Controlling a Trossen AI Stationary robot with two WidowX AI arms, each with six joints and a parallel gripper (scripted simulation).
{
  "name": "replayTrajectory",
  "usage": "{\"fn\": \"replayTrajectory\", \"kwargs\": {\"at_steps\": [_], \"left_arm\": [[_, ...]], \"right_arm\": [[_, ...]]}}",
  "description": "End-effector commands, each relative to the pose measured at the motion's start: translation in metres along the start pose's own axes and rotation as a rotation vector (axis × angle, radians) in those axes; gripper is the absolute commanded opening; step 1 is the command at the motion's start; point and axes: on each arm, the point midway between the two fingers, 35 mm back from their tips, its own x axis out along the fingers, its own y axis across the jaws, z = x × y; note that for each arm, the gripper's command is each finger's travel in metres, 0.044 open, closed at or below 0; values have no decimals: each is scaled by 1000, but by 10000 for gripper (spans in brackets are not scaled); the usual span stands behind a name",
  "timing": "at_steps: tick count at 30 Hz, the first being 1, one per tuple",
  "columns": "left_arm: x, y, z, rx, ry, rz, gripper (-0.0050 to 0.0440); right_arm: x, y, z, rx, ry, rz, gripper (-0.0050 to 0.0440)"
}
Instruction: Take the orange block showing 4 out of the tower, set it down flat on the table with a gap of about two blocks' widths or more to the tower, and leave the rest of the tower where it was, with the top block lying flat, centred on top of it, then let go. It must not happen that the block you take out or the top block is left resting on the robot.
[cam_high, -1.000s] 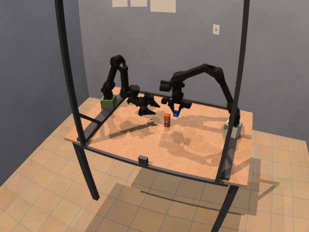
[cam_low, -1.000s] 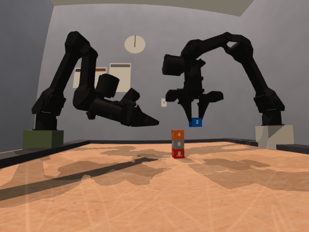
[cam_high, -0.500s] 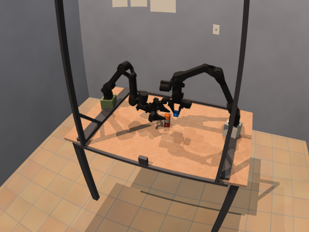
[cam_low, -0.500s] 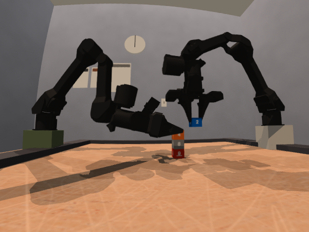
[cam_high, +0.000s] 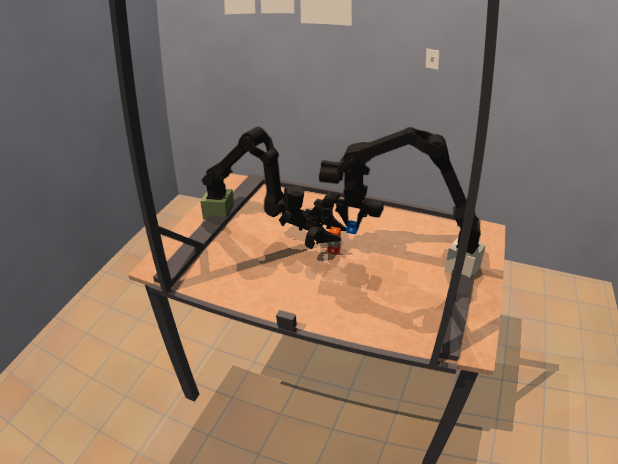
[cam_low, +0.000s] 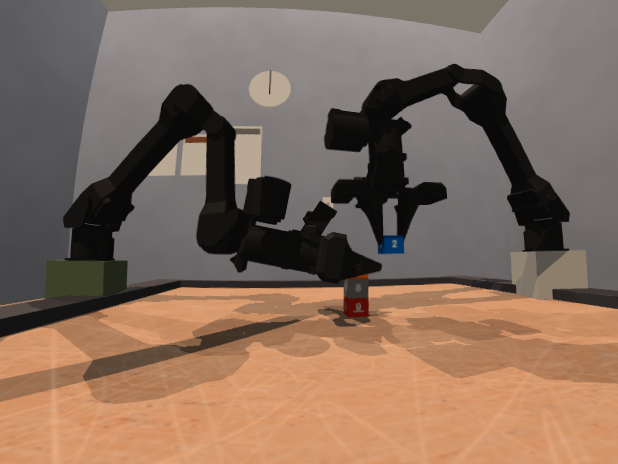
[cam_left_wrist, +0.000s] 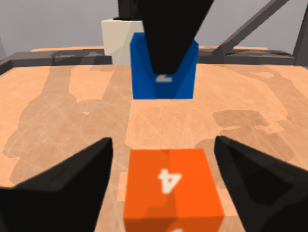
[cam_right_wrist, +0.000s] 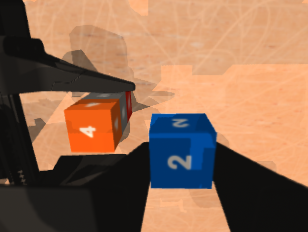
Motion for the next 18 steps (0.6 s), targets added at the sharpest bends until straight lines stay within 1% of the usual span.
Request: {"fn": "replayTrajectory", "kwargs": {"at_steps": [1,2,10,12,18], "left_arm": [[2,-1,10,-4,-23,-1,208],[2,-1,10,-4,-23,-1,208],[2,-1,10,-4,-23,-1,155],[2,-1,10,-4,-23,-1,155],[2,-1,10,-4,-23,-1,115]], "right_arm": [[-11,3,-1,1,3,32,-50],[-11,3,-1,1,3,32,-50],[-11,3,-1,1,3,32,-50],[-11,3,-1,1,3,32,-50],[-11,3,-1,1,3,32,-50]]}}
